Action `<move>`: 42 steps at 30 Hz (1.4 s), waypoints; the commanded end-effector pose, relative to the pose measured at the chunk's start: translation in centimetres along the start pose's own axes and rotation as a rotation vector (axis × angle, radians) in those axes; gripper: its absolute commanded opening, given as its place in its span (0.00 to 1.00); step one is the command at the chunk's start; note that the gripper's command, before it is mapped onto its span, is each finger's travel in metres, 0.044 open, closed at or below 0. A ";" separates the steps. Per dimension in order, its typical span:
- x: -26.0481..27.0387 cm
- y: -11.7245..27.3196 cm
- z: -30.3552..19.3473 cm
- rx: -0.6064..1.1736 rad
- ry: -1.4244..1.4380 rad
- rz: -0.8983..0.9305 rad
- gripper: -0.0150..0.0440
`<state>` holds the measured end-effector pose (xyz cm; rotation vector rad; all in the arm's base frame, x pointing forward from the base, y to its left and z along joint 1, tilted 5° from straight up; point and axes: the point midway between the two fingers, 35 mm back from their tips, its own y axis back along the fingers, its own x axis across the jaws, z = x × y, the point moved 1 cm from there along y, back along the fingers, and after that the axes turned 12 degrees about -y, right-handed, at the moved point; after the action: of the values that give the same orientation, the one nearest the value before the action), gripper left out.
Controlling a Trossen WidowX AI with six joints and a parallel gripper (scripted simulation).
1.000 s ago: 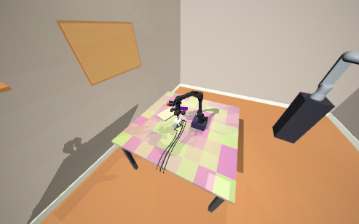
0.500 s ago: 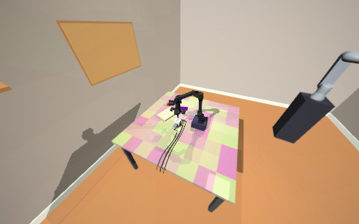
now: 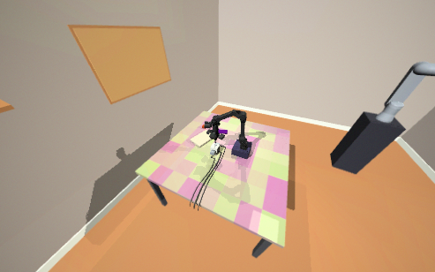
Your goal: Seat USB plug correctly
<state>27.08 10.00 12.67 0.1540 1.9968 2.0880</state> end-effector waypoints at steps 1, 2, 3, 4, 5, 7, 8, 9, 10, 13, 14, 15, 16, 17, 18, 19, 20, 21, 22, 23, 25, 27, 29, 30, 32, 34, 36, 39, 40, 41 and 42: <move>0.0 -0.1 0.0 0.002 -0.116 0.002 0.25; 0.0 -0.1 0.0 0.002 -0.143 0.002 0.25; 0.0 -0.1 0.0 0.002 -0.169 0.002 0.25; 0.0 -0.1 0.0 0.002 -0.195 0.002 0.25; 0.0 -0.1 0.0 0.002 -0.221 0.002 0.25; 0.0 -0.1 0.0 0.002 -0.273 0.002 0.25; 0.0 -0.1 0.0 0.002 -0.299 0.002 0.25; 0.0 -0.1 0.0 0.002 -0.325 0.002 0.25; 0.0 -0.1 0.0 0.002 -0.351 0.002 0.25; 0.0 -0.1 0.0 0.002 -0.430 0.002 0.25; 0.0 -0.1 0.0 0.002 -0.456 0.002 0.25; 0.0 -0.1 0.0 0.002 -0.482 0.002 0.25; 0.0 -0.1 0.0 0.002 -0.508 0.002 0.25; 0.0 -0.1 0.0 0.002 -0.534 0.002 0.25; 0.0 -0.1 0.0 0.002 -0.561 0.002 0.25; 0.0 -0.1 0.0 0.002 -0.587 0.001 0.25; 0.0 -0.1 0.0 0.002 -0.613 0.001 0.25; 0.0 -0.1 0.0 0.002 -0.639 0.001 0.25; 0.0 -0.1 0.0 0.002 -0.665 0.001 0.25; 0.0 -0.1 0.0 0.002 -0.691 0.001 0.25; 0.0 -0.1 0.0 0.002 -0.744 0.001 0.25; 0.0 -0.1 0.0 0.002 -0.796 0.001 0.25; 0.0 -0.1 0.0 0.002 -0.849 0.001 0.25; 0.0 -0.1 0.0 0.002 -0.875 0.001 0.25; 0.0 -0.1 0.0 0.002 -0.927 0.001 0.25; 0.0 -0.1 0.0 0.002 -0.979 0.001 0.25; 0.0 -0.1 0.0 0.002 -1.032 0.001 0.25; 0.0 -0.1 0.0 0.003 -1.110 0.001 0.25; 0.0 -0.1 0.0 0.003 -1.136 0.001 0.25; 0.0 -0.1 0.0 0.003 -1.163 0.001 0.25; 0.0 -0.1 0.0 0.003 -1.189 0.001 0.25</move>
<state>27.06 10.00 12.65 1.0281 1.2800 1.4355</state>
